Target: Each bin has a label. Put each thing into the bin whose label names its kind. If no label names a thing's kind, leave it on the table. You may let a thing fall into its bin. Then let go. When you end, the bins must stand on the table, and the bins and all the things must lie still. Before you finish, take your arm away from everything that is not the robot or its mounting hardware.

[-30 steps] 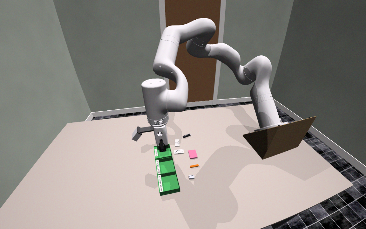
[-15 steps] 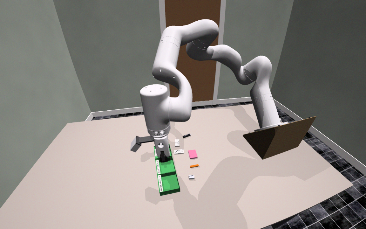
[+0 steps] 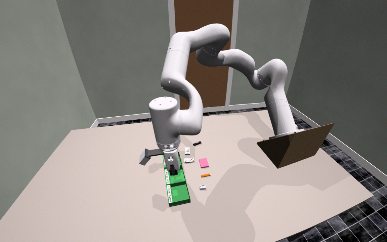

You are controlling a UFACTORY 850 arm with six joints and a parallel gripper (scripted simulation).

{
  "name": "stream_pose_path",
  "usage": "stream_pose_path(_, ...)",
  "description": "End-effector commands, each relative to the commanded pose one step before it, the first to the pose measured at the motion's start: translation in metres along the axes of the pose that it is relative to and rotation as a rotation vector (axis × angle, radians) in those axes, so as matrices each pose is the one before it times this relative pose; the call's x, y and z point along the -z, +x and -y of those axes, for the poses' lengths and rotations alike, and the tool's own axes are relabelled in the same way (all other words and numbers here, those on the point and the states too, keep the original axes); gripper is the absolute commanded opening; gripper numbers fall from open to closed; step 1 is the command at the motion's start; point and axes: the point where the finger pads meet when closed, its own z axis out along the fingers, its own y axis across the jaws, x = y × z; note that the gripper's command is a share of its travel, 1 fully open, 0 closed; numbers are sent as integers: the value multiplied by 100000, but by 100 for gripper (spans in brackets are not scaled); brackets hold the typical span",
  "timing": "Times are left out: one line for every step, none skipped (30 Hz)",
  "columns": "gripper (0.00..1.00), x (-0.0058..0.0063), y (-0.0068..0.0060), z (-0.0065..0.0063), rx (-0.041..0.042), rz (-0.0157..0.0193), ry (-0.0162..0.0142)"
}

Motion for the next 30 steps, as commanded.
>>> stream_pose_path(7,-903,91,16,-65,-188,56)
stream_pose_path(7,-267,0,0,0,0,-1)
stream_pose_path(7,-267,0,0,0,0,-1)
stream_pose_path(7,-267,0,0,0,0,-1)
stream_pose_path(7,-267,0,0,0,0,-1)
stream_pose_path(7,-267,0,0,0,0,-1)
stream_pose_path(7,-267,0,0,0,0,-1)
stream_pose_path(7,0,0,0,0,0,0)
stream_pose_path(7,0,0,0,0,0,0)
stream_pose_path(7,-167,-2,-1,2,4,2)
stream_pose_path(7,-2,1,0,-1,-1,-1)
stream_pose_path(7,-2,0,0,0,-1,-1)
stream_pose_path(7,-1,0,0,0,-1,0)
stream_pose_path(7,-1,0,0,0,0,0)
stream_pose_path(7,0,0,0,0,0,0)
stream_pose_path(7,0,0,0,0,0,0)
stream_pose_path(7,0,0,0,0,0,0)
stream_pose_path(7,0,0,0,0,0,0)
stream_pose_path(7,0,0,0,0,0,0)
stream_pose_path(7,0,0,0,0,0,0)
stream_pose_path(7,0,0,0,0,0,0)
stream_pose_path(7,0,0,0,0,0,0)
stream_pose_path(7,0,0,0,0,0,0)
stream_pose_path(7,8,4,0,-4,-9,3)
stream_pose_path(7,0,0,0,0,0,0)
stream_pose_path(7,0,0,0,0,0,0)
stream_pose_path(7,0,0,0,0,1,0)
stream_pose_path(7,1,1,0,-1,-2,1)
stream_pose_path(7,-9,-4,0,4,10,-4)
stream_pose_path(7,0,0,0,0,0,0)
